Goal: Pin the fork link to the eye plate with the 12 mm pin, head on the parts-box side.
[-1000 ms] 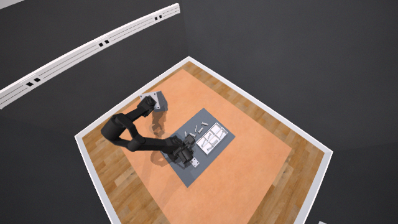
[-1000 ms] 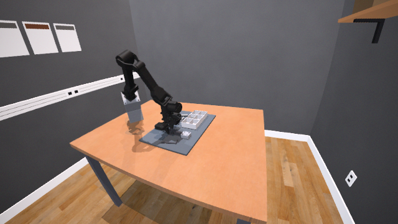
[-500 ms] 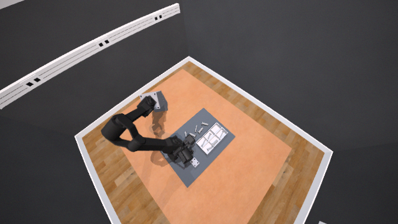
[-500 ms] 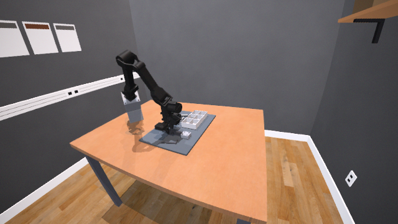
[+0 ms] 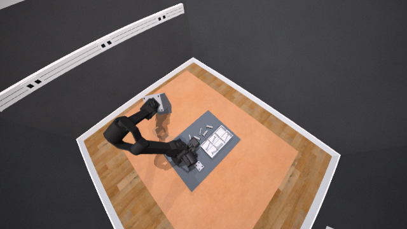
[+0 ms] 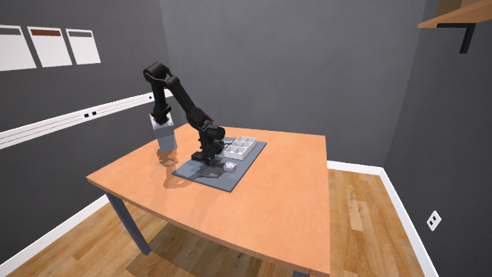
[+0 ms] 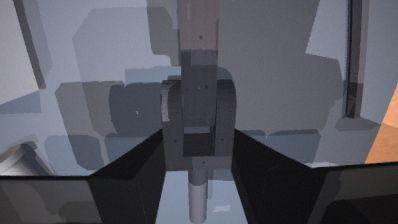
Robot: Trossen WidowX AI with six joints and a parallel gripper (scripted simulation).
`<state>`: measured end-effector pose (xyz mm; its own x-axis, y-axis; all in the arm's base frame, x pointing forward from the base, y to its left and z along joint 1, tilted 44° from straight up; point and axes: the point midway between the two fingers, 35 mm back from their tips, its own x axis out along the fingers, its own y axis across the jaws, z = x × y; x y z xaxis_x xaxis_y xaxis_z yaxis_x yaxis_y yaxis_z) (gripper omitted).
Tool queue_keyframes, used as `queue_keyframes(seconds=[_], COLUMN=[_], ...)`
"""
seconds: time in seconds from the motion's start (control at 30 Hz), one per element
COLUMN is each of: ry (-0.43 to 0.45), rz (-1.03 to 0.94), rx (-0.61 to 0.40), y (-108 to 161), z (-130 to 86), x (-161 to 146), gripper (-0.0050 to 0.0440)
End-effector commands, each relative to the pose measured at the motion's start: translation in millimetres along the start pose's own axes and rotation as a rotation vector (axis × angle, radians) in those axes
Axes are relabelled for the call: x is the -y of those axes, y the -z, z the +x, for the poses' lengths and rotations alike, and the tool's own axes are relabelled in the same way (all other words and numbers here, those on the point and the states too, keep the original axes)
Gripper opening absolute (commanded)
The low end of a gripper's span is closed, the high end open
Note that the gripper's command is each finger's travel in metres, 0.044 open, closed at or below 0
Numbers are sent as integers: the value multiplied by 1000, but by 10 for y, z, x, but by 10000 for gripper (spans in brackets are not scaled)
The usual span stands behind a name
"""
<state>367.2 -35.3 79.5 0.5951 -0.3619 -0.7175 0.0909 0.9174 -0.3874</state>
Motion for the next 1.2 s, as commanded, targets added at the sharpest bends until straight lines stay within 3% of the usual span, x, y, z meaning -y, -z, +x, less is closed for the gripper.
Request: queue_keyframes(seconds=[0.0, 0.77, 0.8, 1.17], ry=[1, 1, 1, 1], rz=[4, 4, 4, 3], rx=[20, 20, 20, 18], y=[-67, -67, -67, -60], z=[-34, -34, -34, -33], x=[22, 22, 22, 21], gripper=[-50, -50, 250, 250])
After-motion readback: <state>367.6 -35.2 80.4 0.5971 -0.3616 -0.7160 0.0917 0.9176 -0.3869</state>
